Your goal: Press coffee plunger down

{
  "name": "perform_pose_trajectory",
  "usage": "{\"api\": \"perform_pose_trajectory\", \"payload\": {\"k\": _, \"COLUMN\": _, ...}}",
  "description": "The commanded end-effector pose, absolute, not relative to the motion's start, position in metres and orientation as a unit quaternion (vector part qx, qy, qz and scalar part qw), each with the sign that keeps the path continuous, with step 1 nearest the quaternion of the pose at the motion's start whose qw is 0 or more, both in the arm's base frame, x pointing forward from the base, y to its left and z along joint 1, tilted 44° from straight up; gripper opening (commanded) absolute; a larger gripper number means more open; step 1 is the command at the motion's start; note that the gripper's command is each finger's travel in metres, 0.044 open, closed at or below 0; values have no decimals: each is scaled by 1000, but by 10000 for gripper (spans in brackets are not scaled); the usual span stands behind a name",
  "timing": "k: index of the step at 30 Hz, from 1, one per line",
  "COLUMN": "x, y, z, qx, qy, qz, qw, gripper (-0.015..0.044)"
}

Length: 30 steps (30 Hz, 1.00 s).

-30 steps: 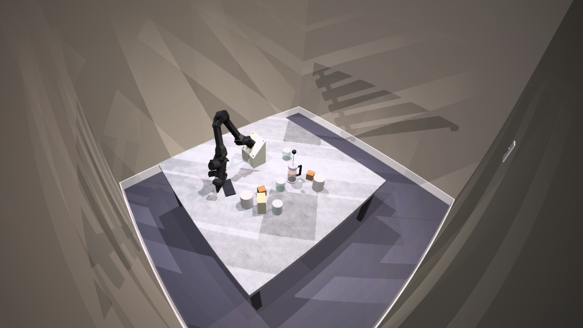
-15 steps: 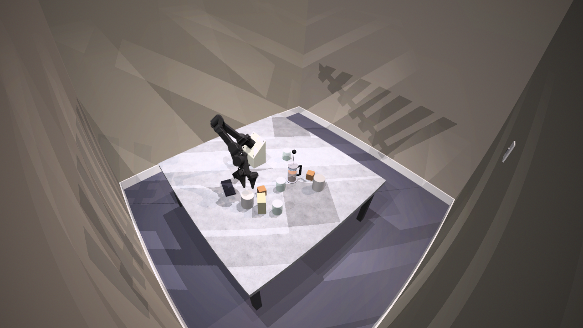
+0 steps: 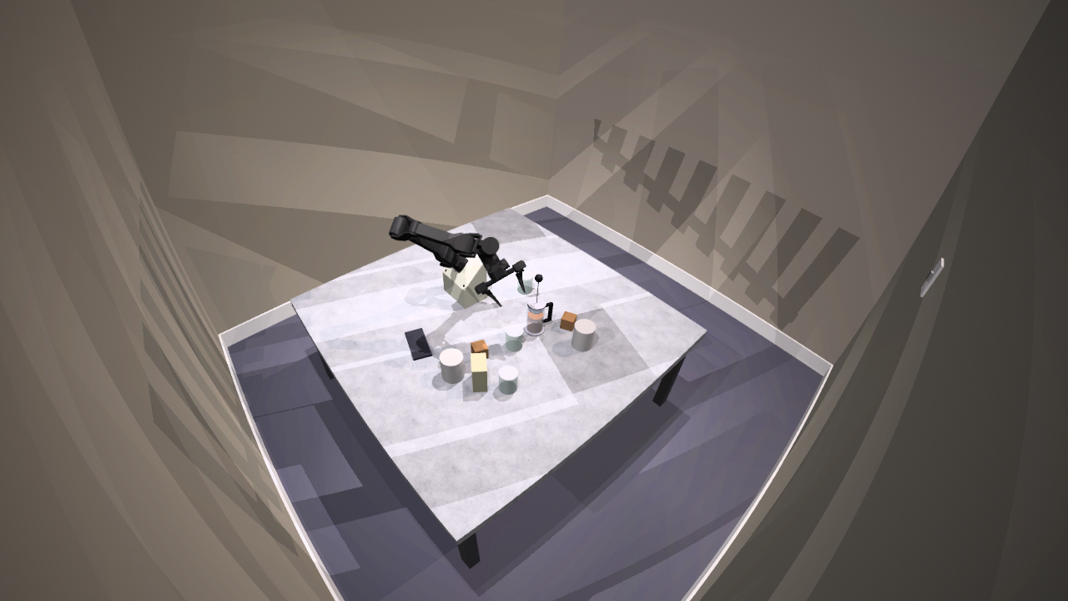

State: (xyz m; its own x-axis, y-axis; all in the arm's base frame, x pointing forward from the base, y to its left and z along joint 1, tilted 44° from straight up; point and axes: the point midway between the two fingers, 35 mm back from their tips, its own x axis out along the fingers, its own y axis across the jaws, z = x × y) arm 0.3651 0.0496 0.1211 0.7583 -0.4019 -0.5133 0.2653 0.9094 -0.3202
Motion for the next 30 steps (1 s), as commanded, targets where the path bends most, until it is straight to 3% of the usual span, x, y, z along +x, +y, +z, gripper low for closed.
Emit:
{"api": "perform_pose_trajectory", "payload": {"k": 1, "x": 348, "y": 120, "z": 112, "qx": -236, "qy": 300, "qz": -91, "qw": 920, "gripper": 440}}
{"api": "perform_pose_trajectory", "payload": {"k": 9, "x": 308, "y": 201, "z": 98, "qx": -383, "qy": 273, "qz": 18, "qw": 882, "gripper": 440}}
{"api": "perform_pose_trajectory", "payload": {"k": 18, "x": 310, "y": 160, "z": 54, "qx": -383, "qy": 273, "qz": 18, "qw": 882, "gripper": 440}}
{"api": "perform_pose_trajectory", "payload": {"k": 30, "x": 319, "y": 159, "z": 50, "qx": -383, "qy": 273, "qz": 18, "qw": 882, "gripper": 440}}
